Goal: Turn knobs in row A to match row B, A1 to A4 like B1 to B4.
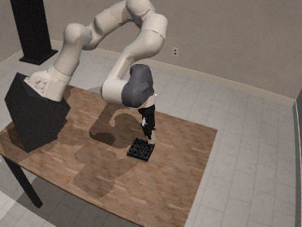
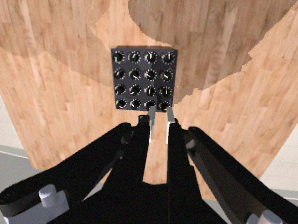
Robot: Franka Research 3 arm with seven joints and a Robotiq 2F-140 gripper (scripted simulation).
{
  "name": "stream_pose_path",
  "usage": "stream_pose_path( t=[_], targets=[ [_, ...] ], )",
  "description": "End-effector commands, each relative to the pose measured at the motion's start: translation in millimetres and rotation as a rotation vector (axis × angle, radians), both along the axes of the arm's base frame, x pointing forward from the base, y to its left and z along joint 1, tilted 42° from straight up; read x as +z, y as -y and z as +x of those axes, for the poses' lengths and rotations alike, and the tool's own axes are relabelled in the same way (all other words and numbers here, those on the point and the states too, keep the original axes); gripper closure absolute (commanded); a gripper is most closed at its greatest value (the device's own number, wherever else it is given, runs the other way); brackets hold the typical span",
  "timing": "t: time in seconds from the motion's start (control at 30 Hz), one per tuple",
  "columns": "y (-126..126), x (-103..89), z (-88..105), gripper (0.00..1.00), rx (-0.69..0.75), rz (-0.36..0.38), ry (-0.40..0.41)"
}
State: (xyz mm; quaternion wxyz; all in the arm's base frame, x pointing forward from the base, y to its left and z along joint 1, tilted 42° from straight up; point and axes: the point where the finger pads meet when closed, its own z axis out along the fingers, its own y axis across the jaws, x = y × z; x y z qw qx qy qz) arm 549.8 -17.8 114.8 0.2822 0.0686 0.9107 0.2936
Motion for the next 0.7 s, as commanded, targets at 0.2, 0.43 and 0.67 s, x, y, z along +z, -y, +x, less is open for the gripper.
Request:
stream_pose_path(
  t=[0.2, 0.43, 0.67],
  targets=[
    [0.2, 3.2, -1.2, 0.88, 0.03, 0.021, -0.163],
    [1.5, 5.0, -2.3, 0.88, 0.03, 0.021, -0.163],
    [2.6, 6.7, -3.2, 0.88, 0.03, 0.021, -0.163]
  ],
)
